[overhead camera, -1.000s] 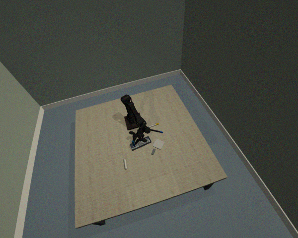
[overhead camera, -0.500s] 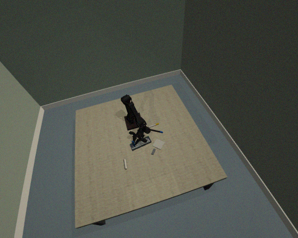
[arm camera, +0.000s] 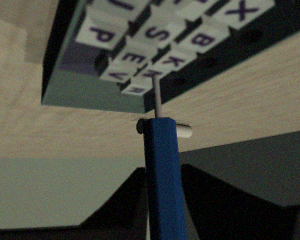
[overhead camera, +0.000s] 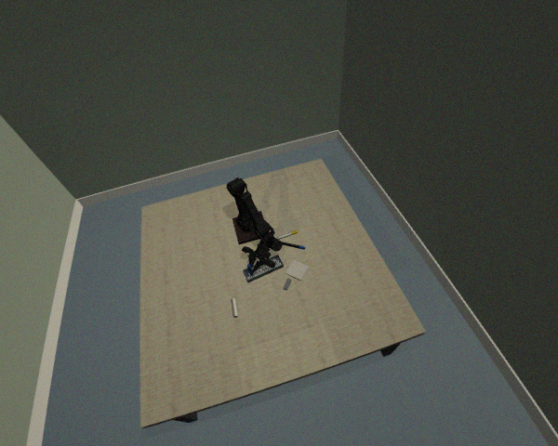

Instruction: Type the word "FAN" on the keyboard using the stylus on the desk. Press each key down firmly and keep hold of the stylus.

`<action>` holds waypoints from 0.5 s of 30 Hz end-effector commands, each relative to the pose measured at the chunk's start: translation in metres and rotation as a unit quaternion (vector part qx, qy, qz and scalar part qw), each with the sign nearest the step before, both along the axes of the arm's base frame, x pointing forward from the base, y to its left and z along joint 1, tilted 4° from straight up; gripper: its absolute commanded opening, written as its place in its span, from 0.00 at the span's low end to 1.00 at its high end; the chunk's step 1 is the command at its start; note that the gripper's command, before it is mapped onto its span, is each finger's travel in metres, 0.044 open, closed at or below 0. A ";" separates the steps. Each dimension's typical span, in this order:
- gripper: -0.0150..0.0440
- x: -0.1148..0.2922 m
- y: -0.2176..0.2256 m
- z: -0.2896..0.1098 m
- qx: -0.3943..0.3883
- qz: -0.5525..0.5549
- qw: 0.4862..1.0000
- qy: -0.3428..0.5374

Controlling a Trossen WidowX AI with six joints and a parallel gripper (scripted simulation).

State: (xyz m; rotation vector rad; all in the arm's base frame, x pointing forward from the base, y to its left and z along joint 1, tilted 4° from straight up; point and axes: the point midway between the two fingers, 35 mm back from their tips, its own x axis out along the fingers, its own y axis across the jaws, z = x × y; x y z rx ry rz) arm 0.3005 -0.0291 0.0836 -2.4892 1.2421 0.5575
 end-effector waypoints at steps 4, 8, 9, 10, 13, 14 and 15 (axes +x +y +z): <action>0.39 -0.001 0.000 -0.003 -0.001 0.003 1.000 0.006; 0.39 -0.001 0.000 -0.001 -0.001 0.003 1.000 0.006; 0.39 -0.001 0.000 -0.001 -0.001 0.003 1.000 0.006; 0.39 -0.001 0.000 -0.001 -0.001 0.003 1.000 0.006; 0.39 -0.001 0.000 0.004 -0.001 0.003 1.000 0.006; 0.39 -0.001 0.000 0.007 -0.001 0.003 1.000 0.006; 0.39 -0.001 0.000 0.011 -0.001 0.003 1.000 0.006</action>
